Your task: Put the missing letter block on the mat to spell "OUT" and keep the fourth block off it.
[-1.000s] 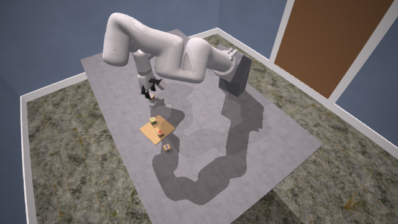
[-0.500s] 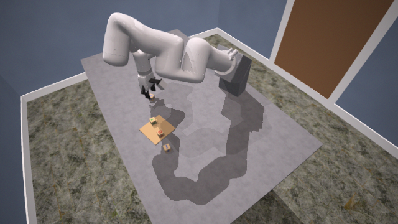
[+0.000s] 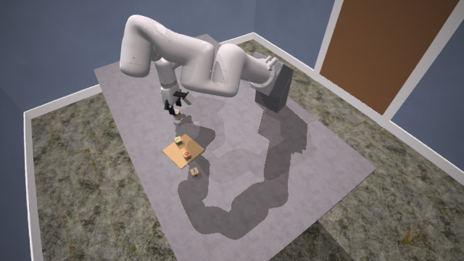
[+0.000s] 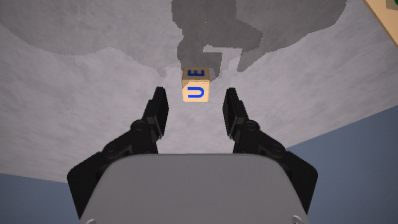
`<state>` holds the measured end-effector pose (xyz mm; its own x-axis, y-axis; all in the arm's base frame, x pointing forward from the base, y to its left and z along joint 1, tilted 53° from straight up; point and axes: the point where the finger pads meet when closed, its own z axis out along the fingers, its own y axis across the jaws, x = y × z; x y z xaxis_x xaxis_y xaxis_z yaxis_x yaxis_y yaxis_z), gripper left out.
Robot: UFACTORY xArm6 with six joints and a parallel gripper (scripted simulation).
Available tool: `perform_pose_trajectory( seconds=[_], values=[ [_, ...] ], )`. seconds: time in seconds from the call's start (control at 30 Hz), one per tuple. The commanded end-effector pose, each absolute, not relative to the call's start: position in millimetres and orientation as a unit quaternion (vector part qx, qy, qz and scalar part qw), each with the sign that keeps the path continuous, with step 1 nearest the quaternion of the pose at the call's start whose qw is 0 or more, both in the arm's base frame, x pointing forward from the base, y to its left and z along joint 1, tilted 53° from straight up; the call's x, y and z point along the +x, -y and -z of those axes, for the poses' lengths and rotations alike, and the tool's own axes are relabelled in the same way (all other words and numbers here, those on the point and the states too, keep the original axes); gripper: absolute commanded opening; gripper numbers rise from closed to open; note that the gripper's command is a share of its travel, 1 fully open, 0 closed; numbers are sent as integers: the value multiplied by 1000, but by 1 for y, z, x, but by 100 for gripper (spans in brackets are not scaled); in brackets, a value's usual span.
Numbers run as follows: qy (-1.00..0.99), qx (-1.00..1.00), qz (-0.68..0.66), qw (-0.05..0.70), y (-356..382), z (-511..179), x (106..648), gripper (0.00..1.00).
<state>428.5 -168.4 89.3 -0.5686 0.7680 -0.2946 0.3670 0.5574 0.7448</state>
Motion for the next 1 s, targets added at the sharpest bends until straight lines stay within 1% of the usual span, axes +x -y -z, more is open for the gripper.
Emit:
perform_pose_trajectory(
  seconds=[0.0,0.47,0.97],
  values=[
    [-825,344,-321,313,169,-90,428,69],
    [-825,344,-321,313,169,-89,430,69],
    [-825,344,-321,313,161,-75,447,69]
  ],
)
